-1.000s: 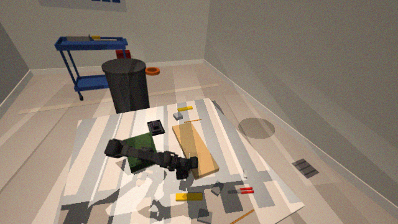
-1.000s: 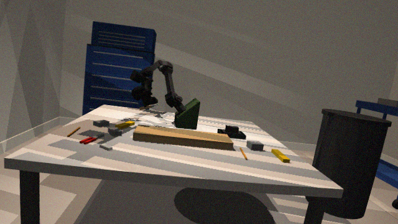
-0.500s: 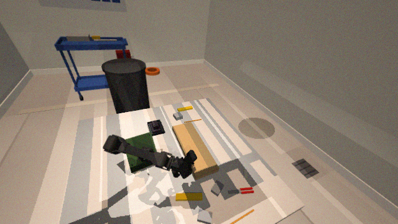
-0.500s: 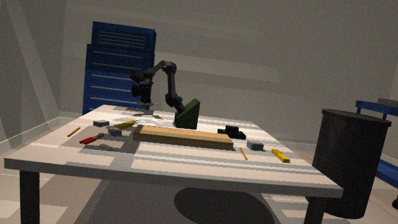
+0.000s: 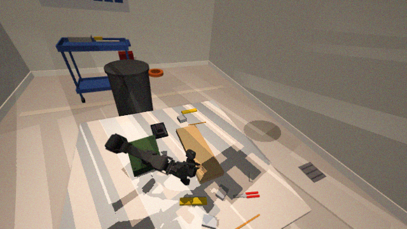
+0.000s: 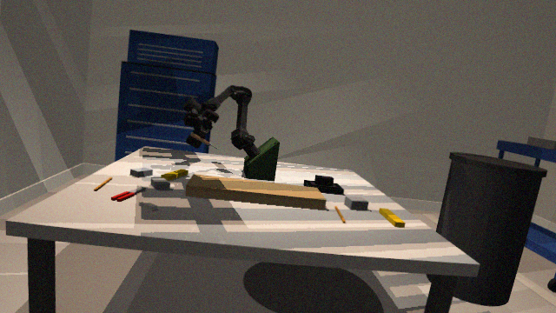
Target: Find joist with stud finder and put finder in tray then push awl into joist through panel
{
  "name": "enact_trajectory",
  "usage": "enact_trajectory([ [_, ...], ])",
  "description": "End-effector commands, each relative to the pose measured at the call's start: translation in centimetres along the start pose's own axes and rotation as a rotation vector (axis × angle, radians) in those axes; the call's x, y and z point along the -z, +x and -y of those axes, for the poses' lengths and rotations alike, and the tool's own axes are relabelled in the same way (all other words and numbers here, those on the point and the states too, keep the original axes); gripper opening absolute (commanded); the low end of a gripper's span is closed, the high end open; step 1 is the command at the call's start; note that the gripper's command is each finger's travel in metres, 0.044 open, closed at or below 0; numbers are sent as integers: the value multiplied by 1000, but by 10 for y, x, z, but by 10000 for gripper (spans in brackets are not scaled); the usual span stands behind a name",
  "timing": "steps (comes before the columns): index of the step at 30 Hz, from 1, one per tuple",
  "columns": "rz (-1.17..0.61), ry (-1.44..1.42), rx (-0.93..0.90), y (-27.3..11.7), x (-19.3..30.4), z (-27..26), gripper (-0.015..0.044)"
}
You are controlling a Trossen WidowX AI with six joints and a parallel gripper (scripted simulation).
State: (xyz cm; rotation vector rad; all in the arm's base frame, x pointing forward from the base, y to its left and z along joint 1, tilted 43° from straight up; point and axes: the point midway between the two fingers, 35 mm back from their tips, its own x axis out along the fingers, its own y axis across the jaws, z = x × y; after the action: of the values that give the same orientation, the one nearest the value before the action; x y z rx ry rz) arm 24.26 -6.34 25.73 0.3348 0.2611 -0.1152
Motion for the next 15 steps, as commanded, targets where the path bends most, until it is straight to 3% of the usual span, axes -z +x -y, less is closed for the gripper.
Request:
enact_trajectory([
  [1, 44, -142, -47, -4, -5, -6, 0],
  [15, 218, -706, -143, -18, -14, -23, 0],
])
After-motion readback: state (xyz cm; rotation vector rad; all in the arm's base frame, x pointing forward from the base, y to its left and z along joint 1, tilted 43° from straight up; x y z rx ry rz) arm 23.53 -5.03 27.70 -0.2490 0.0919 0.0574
